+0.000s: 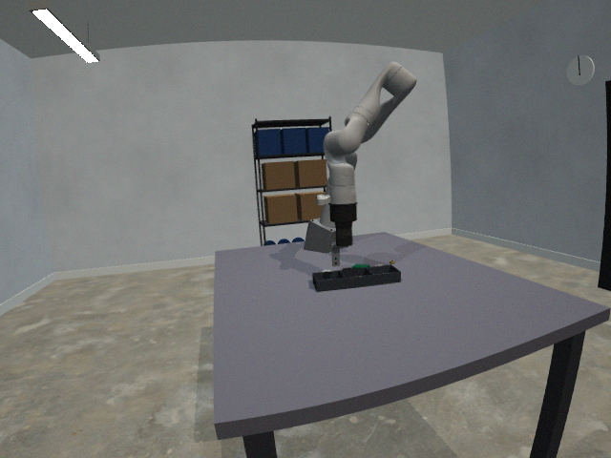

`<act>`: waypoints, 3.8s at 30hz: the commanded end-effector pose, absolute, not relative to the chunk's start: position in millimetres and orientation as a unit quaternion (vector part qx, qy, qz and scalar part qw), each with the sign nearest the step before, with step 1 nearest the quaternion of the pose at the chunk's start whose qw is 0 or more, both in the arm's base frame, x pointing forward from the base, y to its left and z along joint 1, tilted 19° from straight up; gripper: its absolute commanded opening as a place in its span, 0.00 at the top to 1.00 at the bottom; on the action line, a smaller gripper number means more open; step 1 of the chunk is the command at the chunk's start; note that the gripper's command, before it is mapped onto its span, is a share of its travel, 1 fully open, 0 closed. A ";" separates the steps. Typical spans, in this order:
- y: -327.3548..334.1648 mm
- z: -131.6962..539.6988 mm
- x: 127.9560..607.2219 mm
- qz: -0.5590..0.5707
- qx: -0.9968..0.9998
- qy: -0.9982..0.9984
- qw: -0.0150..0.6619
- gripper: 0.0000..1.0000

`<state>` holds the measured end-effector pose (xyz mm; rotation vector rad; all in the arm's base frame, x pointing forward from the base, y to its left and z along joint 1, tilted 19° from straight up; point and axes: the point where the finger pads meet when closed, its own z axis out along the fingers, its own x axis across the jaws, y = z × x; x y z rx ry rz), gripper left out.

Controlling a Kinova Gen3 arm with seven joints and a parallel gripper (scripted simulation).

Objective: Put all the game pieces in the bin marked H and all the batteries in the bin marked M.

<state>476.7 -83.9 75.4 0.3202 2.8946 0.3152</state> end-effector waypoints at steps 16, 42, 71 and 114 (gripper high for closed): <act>-98.4 72.5 476.5 0.052 -0.294 0.945 0.132 0.69; -98.4 72.5 476.5 -0.014 -0.675 0.719 0.164 0.69; -89.3 29.6 488.0 -0.014 -0.675 0.719 0.164 0.69; -89.3 29.6 488.1 -0.014 -0.675 0.719 0.164 0.69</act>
